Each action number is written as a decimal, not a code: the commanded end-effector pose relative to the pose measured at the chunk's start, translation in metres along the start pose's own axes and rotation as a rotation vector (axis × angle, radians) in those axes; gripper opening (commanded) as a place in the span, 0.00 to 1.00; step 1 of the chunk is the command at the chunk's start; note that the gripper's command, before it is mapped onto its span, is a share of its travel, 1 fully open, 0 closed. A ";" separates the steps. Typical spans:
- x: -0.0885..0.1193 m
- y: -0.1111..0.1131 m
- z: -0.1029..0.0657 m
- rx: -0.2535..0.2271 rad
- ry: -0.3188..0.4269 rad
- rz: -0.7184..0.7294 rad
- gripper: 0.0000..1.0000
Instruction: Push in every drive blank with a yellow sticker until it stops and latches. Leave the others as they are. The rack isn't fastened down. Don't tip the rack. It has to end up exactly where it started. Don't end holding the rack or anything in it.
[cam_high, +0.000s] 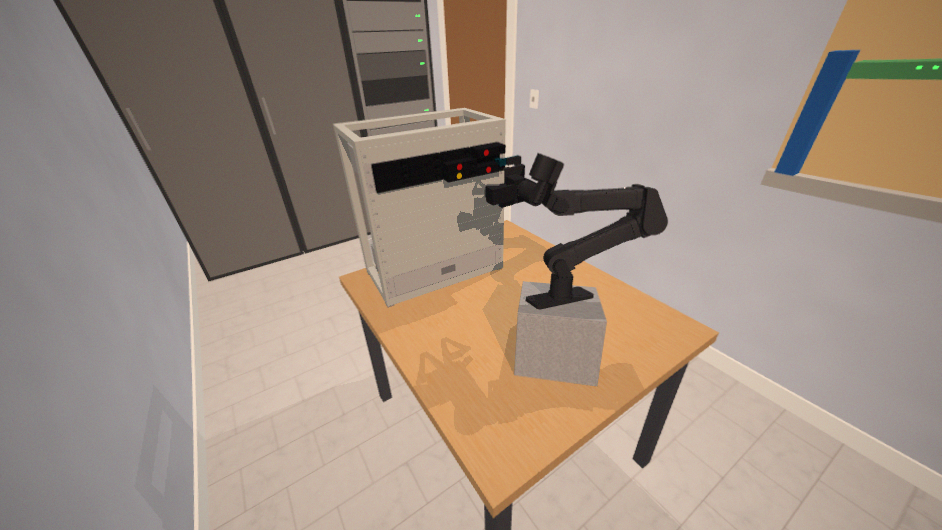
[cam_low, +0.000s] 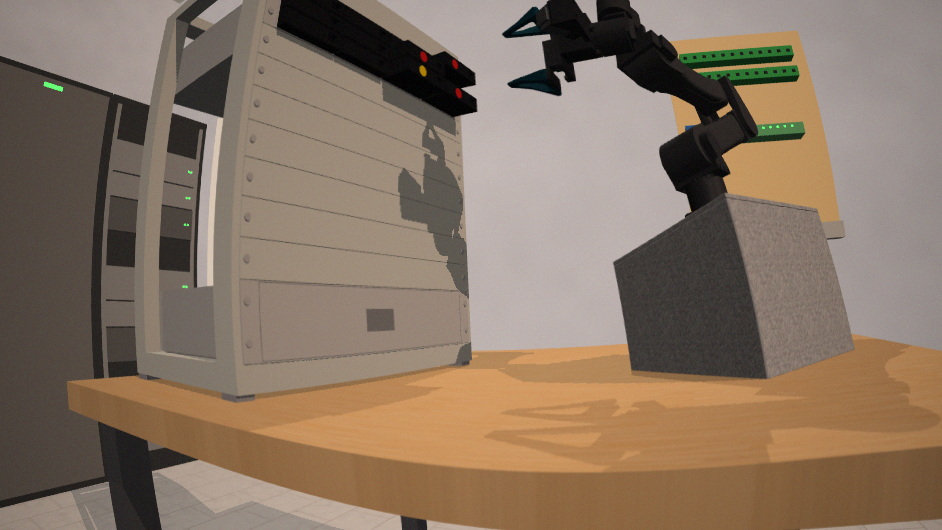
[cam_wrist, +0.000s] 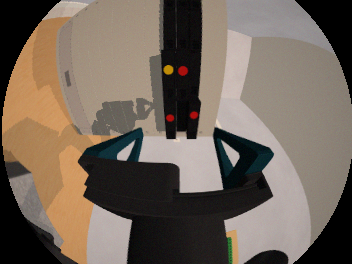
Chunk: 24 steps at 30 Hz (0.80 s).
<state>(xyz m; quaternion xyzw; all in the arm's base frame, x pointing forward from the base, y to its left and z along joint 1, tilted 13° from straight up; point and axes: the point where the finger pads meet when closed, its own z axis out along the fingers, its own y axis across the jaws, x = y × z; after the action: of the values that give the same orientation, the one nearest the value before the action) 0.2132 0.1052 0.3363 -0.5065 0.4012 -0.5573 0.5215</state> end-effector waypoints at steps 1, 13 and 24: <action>-0.005 0.003 0.000 -0.005 -0.010 -0.009 1.00; -0.016 -0.008 0.022 0.013 0.007 0.023 1.00; -0.053 -0.005 0.063 0.014 0.007 0.022 1.00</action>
<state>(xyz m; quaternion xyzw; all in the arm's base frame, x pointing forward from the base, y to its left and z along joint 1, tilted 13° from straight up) 0.2631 0.1540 0.3243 -0.5235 0.4017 -0.5652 0.4952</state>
